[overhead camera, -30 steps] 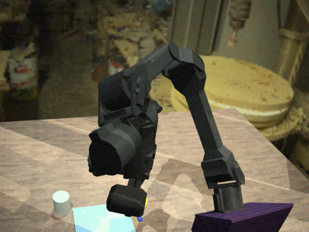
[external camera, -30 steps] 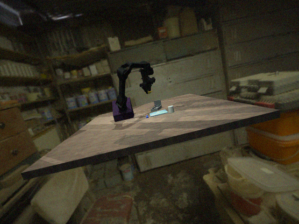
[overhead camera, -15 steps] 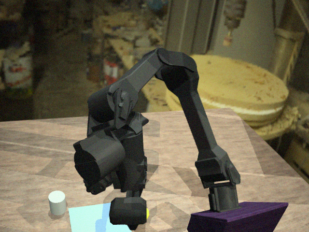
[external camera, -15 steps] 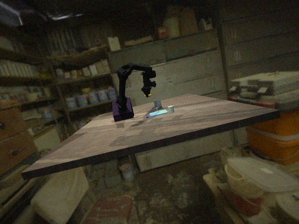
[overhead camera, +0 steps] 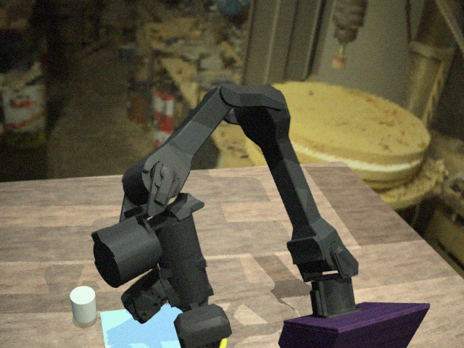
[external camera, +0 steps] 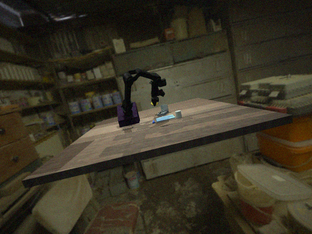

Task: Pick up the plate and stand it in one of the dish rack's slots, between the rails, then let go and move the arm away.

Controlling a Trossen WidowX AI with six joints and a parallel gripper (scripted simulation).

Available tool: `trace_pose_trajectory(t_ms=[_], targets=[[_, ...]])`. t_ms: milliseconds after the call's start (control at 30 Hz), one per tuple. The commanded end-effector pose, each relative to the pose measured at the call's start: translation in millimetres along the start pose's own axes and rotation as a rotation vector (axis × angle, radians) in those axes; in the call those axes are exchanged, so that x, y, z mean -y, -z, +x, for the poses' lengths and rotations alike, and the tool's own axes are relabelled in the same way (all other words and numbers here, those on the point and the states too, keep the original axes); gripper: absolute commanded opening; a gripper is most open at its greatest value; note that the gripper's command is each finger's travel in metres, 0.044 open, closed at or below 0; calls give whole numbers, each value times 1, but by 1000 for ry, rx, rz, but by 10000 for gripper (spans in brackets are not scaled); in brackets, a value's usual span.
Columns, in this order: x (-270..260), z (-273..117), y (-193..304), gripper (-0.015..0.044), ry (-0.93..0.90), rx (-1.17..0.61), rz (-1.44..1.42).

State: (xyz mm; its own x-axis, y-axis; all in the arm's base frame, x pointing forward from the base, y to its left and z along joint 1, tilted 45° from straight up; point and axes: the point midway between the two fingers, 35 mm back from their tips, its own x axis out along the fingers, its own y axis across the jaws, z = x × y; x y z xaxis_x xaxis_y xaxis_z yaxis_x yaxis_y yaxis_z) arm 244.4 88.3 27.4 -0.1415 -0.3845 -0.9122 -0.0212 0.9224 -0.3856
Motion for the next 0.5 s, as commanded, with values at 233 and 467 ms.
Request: trace_pose_trajectory(t_ms=[233, 467], targets=[[1, 24, -2, 0, -195, -22, -211], [1, 36, -5, 0, -317, 7, -337]])
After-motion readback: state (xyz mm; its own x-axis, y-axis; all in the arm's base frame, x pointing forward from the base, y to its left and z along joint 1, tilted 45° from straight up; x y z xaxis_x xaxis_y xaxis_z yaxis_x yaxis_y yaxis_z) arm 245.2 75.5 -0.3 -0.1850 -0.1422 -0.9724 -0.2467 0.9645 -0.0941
